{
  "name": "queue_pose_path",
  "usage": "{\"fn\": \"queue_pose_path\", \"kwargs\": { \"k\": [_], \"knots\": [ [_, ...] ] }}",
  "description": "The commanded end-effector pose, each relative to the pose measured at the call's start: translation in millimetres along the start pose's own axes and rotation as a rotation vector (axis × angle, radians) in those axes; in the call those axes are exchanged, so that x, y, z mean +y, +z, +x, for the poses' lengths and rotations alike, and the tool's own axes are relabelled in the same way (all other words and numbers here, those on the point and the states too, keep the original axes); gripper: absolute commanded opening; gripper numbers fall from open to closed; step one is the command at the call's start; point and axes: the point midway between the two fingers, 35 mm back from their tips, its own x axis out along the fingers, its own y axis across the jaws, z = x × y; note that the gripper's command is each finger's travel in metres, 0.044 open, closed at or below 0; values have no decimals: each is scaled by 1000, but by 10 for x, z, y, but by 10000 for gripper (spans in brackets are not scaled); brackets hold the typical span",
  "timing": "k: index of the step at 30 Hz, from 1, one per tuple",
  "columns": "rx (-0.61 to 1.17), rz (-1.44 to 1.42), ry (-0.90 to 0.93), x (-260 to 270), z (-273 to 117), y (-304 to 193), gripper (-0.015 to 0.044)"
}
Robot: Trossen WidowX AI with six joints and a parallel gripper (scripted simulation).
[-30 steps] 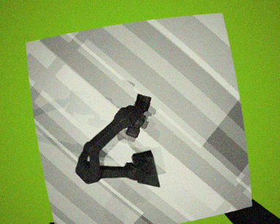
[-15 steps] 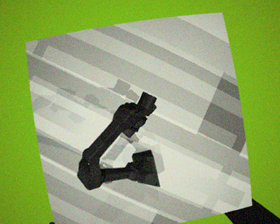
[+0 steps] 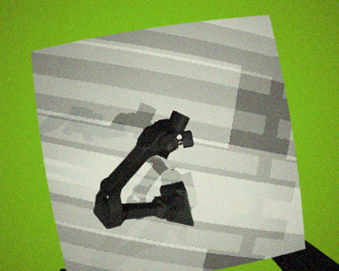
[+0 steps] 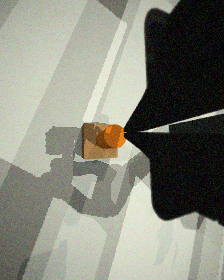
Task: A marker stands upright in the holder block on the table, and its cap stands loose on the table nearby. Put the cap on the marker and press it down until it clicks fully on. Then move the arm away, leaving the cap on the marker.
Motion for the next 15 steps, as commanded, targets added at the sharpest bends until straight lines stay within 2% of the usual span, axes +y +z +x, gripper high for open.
{"fn": "queue_pose_path", "kwargs": {
  "k": [1,15],
  "knots": [
    [-1,15,3,2,7,2,0],
    [-2,14,3,4,173,4,0]
  ]
}}
